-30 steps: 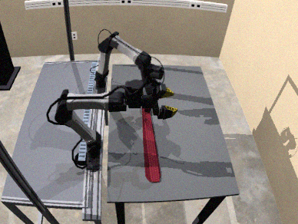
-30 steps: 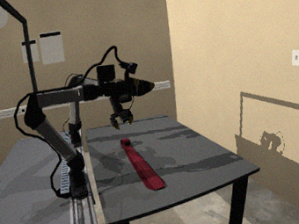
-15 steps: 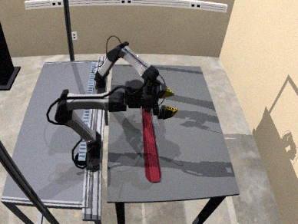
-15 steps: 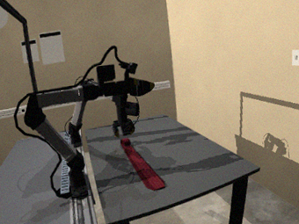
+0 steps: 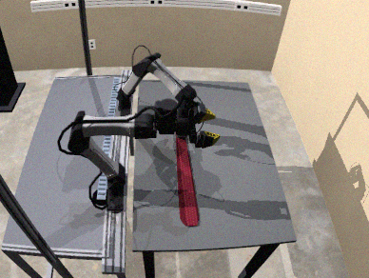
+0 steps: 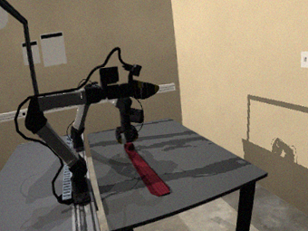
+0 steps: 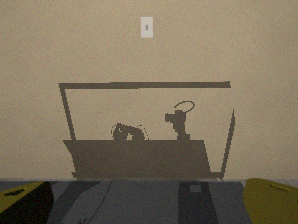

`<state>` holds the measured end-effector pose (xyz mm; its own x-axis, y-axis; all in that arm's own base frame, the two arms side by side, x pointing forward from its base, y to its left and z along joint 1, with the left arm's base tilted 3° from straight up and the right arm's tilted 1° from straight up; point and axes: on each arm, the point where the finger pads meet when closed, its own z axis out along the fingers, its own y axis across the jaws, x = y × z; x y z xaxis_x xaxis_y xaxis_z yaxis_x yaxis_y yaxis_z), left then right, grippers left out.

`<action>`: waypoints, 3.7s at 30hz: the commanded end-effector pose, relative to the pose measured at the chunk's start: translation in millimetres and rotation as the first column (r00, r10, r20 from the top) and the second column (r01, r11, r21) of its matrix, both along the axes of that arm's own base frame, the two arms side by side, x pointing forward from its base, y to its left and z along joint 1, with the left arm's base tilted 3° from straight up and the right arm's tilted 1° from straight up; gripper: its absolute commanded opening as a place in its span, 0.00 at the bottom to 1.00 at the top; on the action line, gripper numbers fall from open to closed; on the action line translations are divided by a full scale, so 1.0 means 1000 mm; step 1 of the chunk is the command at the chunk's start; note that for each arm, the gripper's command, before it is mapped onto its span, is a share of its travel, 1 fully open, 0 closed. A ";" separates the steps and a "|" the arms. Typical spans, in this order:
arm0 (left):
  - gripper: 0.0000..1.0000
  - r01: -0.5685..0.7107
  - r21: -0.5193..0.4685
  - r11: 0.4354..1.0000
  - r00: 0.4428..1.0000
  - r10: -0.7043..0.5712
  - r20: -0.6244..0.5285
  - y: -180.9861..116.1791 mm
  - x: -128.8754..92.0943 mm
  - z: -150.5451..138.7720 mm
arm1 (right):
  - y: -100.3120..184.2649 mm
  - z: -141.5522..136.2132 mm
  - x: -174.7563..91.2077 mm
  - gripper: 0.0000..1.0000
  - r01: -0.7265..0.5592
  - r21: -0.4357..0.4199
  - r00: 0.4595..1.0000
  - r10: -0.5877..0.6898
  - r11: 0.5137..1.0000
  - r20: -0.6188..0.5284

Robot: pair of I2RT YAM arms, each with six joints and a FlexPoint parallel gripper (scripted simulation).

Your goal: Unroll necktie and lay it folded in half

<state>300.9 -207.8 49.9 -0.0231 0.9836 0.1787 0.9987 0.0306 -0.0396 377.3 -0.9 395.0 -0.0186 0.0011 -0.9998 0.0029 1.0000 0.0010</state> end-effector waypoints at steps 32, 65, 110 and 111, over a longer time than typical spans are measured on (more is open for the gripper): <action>0.75 0.005 0.006 1.000 1.000 -0.005 0.015 -0.002 0.006 -0.037 | 0.000 0.000 0.000 1.00 0.000 0.000 1.000 0.000 1.000 0.000; 0.75 0.005 0.006 1.000 1.000 -0.005 0.015 0.001 0.008 -0.042 | 0.000 0.000 0.000 1.00 0.000 0.000 1.000 0.000 1.000 0.000; 0.49 0.005 0.006 1.000 1.000 -0.005 0.015 0.003 0.009 -0.042 | 0.000 0.000 0.000 1.00 0.000 0.000 1.000 0.000 1.000 0.000; 0.48 0.005 0.006 1.000 1.000 -0.005 0.015 0.003 0.009 -0.042 | 0.000 0.000 0.000 1.00 0.000 0.000 1.000 0.000 1.000 0.000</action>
<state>306.6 -212.1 14.9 -0.0148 0.9857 0.1680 0.9995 0.0193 -0.0253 377.3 -0.9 395.0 -0.0186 0.0011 -0.9998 0.0029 1.0000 0.0010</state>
